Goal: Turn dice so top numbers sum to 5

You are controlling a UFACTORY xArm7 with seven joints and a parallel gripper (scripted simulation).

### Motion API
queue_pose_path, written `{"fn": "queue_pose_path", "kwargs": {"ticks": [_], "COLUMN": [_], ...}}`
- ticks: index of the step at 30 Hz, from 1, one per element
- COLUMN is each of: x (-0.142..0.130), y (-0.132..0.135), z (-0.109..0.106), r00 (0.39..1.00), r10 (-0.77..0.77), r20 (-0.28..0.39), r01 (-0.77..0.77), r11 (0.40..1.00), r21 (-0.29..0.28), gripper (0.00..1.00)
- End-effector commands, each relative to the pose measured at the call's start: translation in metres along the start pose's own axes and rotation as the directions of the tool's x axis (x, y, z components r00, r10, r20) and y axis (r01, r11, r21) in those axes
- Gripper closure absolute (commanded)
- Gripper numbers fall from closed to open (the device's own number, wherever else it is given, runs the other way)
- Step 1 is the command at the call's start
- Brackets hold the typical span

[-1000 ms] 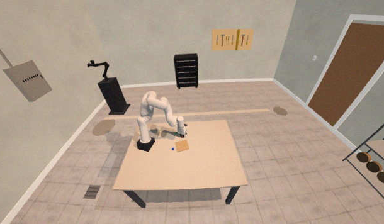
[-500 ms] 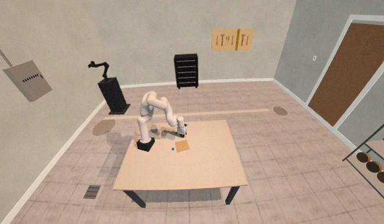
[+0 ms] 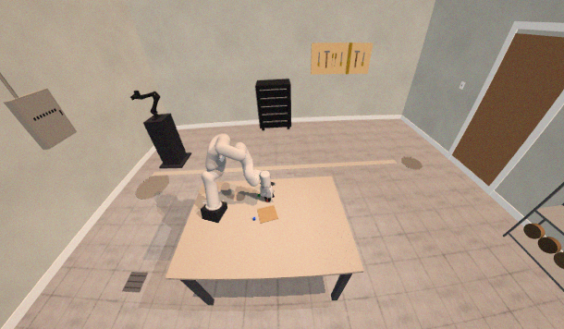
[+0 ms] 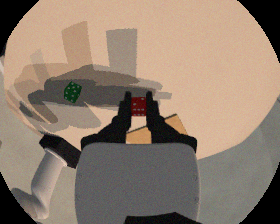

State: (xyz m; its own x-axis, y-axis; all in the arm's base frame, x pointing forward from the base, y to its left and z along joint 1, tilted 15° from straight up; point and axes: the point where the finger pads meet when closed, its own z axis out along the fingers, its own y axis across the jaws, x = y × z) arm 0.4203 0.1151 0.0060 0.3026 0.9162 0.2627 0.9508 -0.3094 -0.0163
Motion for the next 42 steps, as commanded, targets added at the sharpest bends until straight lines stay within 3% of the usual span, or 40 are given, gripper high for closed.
{"fn": "queue_pose_path", "kwargs": {"ticks": [1, 9, 19, 23, 36, 42], "x": [0.000, 0.000, 0.000, 0.000, 0.000, 0.008], "y": [0.001, 0.001, 0.001, 0.001, 0.001, 0.005], "z": [-0.001, -0.012, -0.081, -0.098, -0.101, -0.099], "r00": [1.000, 1.000, 1.000, 1.000, 1.000, 0.994], "r10": [0.000, 0.000, 0.000, 0.000, 0.002, 0.110], "r20": [-0.001, -0.001, -0.001, -0.001, -0.001, 0.000], "r01": [0.000, 0.000, 0.000, 0.000, -0.002, -0.110], "r11": [1.000, 1.000, 1.000, 1.000, 1.000, 0.994], "r21": [-0.003, -0.003, -0.003, -0.003, -0.003, -0.003], "gripper": [0.85, 0.85, 0.85, 0.85, 0.85, 0.85]}}
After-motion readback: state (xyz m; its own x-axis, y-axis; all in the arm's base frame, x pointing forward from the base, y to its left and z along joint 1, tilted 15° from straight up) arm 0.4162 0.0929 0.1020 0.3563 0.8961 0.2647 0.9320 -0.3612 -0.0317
